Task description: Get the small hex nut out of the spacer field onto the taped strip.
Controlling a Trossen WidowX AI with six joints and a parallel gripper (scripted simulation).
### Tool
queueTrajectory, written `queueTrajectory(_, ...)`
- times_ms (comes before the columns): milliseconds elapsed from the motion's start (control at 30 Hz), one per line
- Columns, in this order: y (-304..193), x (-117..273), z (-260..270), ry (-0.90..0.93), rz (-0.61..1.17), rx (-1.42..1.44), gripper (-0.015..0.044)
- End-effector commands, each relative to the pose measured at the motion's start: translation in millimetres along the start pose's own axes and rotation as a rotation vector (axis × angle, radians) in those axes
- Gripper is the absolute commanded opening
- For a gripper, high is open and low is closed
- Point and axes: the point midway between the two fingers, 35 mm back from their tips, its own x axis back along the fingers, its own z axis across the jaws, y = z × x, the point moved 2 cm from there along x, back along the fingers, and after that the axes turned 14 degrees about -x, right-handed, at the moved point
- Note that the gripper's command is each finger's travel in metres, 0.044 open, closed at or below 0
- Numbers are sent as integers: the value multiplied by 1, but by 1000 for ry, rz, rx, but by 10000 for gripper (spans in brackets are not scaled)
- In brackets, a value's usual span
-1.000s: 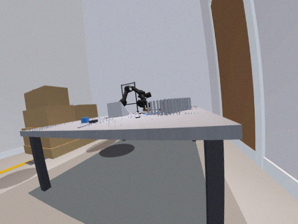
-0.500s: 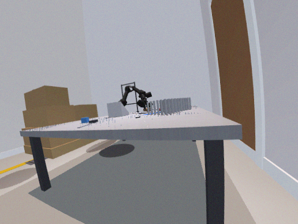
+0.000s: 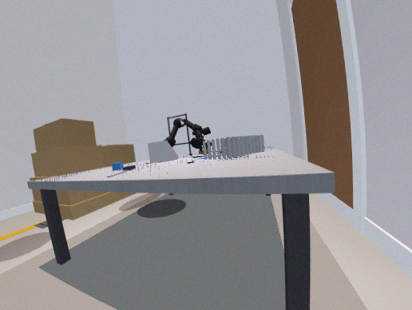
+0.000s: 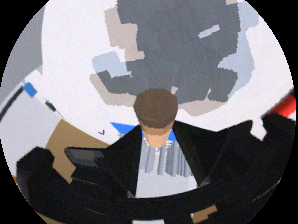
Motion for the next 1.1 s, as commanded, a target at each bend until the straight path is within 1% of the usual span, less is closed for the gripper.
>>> queueTrajectory(0, -6, 0, -4, -9, 10, 2, 0)
queueTrajectory(1067, -23, -11, -8, -10, 12, 2, 0)
